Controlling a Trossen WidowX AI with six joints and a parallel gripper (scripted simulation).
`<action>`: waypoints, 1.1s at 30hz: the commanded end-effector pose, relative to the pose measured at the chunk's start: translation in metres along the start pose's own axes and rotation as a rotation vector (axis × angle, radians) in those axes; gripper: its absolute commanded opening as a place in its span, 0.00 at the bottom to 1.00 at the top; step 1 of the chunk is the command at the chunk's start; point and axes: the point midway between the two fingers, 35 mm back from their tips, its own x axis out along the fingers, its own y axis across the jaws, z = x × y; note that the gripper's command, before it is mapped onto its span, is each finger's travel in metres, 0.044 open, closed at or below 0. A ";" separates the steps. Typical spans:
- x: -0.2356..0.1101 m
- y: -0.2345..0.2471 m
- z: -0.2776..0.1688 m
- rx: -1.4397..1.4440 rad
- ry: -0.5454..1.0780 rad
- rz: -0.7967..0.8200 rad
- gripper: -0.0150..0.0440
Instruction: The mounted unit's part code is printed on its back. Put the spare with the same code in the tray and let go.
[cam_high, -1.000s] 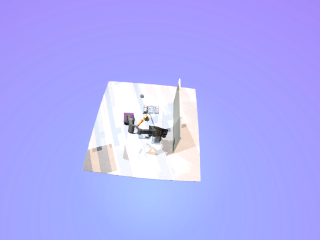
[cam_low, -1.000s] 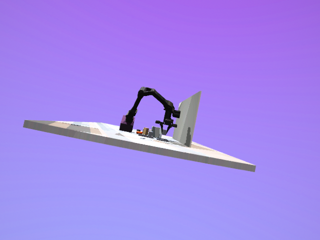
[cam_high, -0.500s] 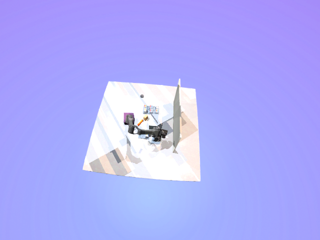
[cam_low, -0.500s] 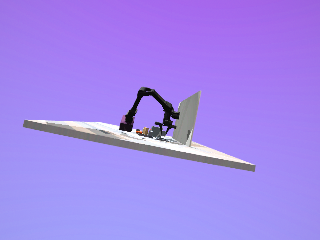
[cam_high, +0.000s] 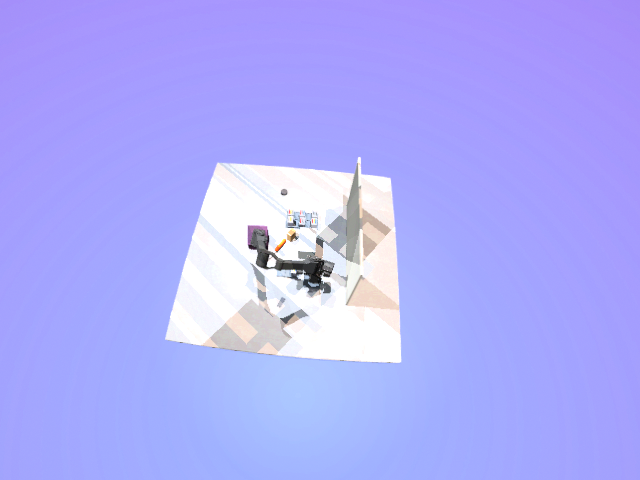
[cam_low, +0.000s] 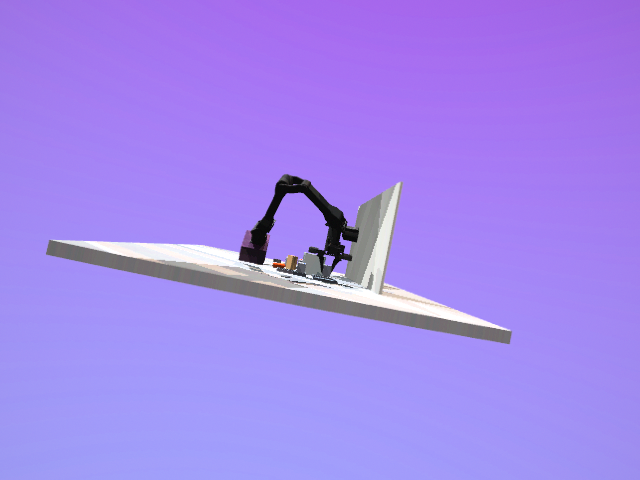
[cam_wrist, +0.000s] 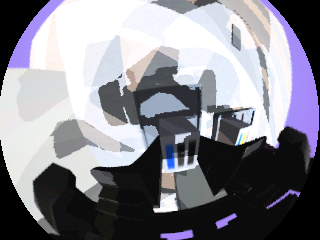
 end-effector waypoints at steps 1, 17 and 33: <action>0.004 0.000 -0.001 -0.005 0.003 0.003 0.25; 0.005 -0.001 0.000 0.000 -0.002 0.000 0.74; -0.101 -0.001 -0.001 -0.006 0.006 0.002 1.00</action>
